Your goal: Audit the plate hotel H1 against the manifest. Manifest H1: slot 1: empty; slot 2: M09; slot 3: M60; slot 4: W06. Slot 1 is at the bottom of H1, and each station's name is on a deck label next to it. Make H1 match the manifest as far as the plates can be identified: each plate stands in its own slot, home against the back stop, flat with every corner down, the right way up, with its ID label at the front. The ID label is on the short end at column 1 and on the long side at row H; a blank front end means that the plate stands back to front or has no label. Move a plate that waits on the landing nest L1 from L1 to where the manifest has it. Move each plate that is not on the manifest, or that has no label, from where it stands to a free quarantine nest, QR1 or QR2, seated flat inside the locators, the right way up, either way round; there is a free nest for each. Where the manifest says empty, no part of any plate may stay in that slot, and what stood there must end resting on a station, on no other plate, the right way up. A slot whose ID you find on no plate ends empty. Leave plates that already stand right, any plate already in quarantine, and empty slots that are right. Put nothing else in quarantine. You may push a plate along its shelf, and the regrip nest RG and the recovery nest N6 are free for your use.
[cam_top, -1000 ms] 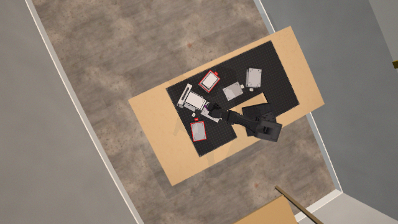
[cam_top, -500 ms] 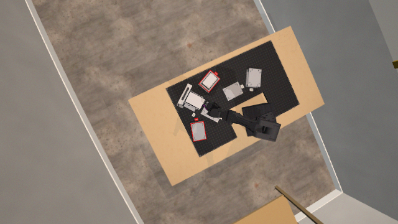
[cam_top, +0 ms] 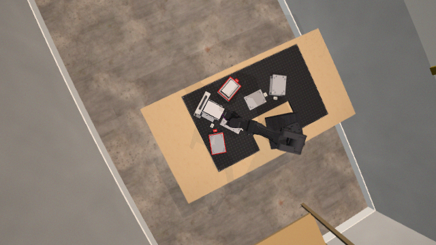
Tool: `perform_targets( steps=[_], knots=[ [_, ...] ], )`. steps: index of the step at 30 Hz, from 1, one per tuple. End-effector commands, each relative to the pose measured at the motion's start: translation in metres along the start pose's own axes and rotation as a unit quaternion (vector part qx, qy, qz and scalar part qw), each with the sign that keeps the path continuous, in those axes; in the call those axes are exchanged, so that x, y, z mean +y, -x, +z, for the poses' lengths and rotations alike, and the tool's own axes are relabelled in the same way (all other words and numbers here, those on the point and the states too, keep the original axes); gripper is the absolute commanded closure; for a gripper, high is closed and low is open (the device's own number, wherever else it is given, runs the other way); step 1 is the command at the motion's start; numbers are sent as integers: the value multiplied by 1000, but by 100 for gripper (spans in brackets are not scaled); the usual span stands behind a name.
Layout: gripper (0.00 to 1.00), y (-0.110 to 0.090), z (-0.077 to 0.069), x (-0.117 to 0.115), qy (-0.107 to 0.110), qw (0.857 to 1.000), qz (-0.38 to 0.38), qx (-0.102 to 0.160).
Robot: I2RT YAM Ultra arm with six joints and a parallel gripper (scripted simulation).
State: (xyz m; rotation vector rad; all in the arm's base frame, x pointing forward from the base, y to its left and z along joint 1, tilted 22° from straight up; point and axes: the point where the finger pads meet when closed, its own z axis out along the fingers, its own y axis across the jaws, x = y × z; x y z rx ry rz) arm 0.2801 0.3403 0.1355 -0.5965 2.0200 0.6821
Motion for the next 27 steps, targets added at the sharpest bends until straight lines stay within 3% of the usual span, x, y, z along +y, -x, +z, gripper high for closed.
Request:
perform_targets(
  steps=[1,20,27],
  knots=[
    [100,6,1,0,0,1000,1,-5],
    [100,9,4,0,0,1000,1,-5],
    [100,3,-2,0,0,1000,1,-5]
  ],
)
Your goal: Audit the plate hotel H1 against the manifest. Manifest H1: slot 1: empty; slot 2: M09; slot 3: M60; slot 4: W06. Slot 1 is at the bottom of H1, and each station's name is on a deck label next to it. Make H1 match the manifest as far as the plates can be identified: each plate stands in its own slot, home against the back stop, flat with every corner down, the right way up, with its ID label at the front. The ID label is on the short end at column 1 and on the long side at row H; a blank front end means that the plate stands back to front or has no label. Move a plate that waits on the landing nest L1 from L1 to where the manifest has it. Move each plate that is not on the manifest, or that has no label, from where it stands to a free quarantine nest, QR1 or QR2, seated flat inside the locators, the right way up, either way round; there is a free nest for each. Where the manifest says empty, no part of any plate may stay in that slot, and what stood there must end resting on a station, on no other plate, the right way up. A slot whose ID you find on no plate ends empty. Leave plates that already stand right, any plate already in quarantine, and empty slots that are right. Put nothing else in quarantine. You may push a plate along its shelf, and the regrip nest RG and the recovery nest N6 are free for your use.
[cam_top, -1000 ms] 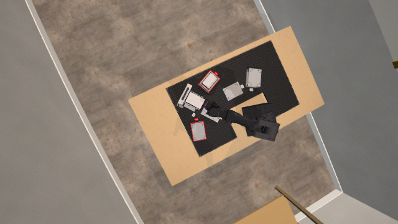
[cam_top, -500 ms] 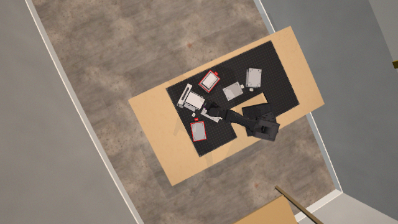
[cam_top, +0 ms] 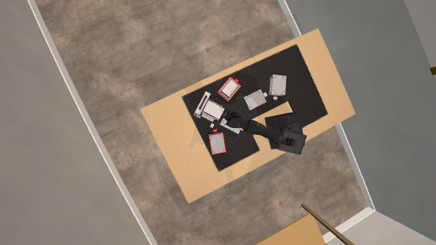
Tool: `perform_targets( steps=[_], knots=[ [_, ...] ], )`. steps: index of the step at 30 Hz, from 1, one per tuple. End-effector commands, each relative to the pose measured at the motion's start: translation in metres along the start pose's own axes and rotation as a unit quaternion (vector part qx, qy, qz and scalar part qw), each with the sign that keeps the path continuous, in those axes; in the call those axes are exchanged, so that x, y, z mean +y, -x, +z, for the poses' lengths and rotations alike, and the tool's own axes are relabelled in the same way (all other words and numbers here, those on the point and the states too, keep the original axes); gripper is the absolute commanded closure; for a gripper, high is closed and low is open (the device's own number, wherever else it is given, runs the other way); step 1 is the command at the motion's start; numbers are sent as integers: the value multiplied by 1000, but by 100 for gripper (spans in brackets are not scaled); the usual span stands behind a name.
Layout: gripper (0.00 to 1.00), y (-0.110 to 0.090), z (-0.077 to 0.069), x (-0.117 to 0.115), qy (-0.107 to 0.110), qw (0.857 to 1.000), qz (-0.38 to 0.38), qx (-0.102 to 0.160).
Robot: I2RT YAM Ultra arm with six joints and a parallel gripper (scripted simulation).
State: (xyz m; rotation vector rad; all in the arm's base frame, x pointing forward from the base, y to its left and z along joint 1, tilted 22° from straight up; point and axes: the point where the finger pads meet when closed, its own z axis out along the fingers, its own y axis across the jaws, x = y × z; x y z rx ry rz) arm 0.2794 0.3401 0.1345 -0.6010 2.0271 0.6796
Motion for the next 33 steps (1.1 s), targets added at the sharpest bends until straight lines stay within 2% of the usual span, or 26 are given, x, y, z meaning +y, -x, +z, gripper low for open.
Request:
perform_targets(
  steps=[1,33],
  knots=[
    [100,3,-3,0,0,1000,1,-9],
    [100,-30,-36,0,0,1000,1,-8]
  ],
)
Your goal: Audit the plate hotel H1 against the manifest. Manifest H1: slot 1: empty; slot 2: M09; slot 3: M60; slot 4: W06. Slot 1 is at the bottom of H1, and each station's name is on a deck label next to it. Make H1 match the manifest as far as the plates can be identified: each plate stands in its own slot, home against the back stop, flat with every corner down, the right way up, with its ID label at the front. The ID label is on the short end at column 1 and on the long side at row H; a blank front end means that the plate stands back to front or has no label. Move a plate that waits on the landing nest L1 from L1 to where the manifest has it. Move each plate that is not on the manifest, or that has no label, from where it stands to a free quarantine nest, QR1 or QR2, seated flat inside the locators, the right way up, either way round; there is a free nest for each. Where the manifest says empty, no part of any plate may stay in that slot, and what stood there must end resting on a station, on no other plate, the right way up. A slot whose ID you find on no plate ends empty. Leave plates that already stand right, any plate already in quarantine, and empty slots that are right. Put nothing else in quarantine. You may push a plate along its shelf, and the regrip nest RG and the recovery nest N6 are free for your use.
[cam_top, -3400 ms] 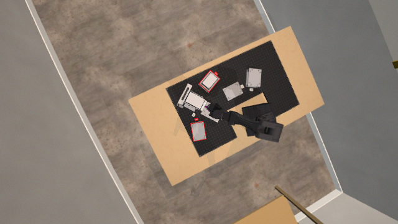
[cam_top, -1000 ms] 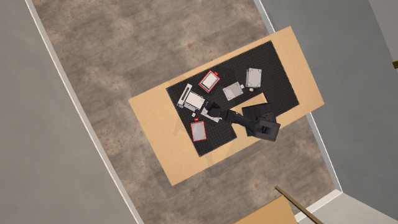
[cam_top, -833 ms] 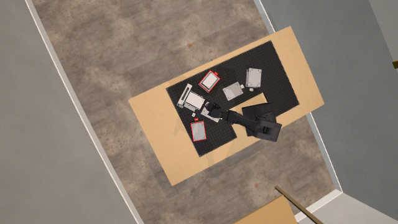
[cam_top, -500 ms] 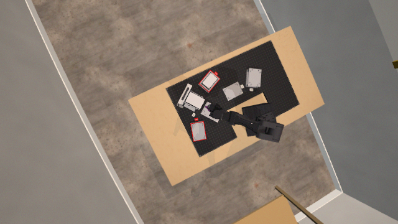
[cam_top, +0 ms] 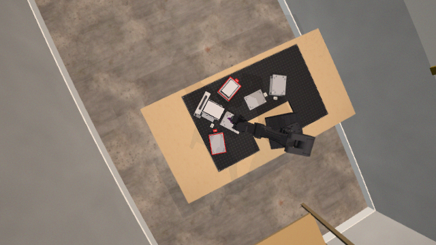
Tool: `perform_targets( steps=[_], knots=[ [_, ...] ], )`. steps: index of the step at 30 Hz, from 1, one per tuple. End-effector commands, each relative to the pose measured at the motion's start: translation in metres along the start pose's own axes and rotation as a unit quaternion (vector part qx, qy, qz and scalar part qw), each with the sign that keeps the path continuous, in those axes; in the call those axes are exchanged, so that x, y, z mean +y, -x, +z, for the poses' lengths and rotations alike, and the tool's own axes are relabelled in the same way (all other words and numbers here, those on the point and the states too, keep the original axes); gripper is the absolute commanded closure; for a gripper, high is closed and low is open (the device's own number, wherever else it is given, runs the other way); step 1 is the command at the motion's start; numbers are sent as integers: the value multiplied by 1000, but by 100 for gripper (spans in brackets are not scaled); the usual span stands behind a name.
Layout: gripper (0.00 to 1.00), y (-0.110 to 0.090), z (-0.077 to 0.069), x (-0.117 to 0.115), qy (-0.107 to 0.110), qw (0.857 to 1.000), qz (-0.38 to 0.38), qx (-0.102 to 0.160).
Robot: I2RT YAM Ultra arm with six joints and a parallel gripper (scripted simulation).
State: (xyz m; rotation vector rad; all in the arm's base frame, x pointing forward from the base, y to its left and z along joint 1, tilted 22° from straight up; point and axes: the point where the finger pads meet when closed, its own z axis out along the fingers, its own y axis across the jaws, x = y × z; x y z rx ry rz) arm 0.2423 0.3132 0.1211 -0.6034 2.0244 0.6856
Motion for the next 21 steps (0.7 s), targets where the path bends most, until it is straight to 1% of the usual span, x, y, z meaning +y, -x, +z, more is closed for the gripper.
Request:
perform_targets(
  steps=[1,21],
  knots=[
    [100,3,-3,-1,-2,1000,1,-7],
    [100,-19,-25,0,-2,1000,1,-7]
  ],
)
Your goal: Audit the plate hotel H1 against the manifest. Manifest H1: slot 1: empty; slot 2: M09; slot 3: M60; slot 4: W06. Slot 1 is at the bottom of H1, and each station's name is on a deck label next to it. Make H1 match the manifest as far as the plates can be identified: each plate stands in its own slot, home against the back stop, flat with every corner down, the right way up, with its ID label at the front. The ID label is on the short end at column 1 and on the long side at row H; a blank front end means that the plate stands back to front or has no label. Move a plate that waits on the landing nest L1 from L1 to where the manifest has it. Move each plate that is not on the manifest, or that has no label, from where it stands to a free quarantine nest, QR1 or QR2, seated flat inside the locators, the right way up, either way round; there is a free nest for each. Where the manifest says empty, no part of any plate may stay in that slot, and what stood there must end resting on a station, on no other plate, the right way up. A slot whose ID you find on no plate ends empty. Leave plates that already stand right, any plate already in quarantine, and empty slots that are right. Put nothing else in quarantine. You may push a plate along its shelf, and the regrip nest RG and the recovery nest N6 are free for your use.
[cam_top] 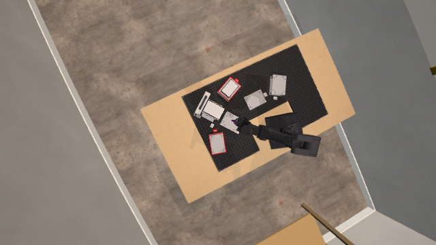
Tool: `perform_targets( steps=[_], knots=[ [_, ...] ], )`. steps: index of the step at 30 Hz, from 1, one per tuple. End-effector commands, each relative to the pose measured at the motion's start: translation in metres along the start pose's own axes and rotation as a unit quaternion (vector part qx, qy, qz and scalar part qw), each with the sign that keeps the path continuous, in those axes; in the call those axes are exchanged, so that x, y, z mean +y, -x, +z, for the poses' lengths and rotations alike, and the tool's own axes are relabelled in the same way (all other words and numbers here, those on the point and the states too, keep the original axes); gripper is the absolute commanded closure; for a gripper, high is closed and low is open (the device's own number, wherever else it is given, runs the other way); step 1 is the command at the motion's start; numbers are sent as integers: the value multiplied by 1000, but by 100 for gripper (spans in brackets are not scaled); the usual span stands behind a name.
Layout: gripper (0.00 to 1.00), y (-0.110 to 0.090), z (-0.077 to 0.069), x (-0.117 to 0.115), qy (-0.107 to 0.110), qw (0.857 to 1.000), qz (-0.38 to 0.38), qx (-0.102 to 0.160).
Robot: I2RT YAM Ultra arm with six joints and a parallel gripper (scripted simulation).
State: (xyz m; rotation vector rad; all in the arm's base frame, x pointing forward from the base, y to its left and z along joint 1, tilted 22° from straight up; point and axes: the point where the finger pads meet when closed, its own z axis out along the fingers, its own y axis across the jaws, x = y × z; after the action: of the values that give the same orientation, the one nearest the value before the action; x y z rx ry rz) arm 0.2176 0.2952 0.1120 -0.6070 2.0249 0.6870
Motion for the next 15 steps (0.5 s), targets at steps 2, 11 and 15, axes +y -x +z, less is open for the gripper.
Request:
perform_targets(
  steps=[2,11,15],
  knots=[
    [100,1,-4,-1,-4,1000,2,-8],
    [100,-7,-13,-1,-4,1000,2,-8],
    [100,-11,-17,-1,-4,1000,2,-8]
  ],
)
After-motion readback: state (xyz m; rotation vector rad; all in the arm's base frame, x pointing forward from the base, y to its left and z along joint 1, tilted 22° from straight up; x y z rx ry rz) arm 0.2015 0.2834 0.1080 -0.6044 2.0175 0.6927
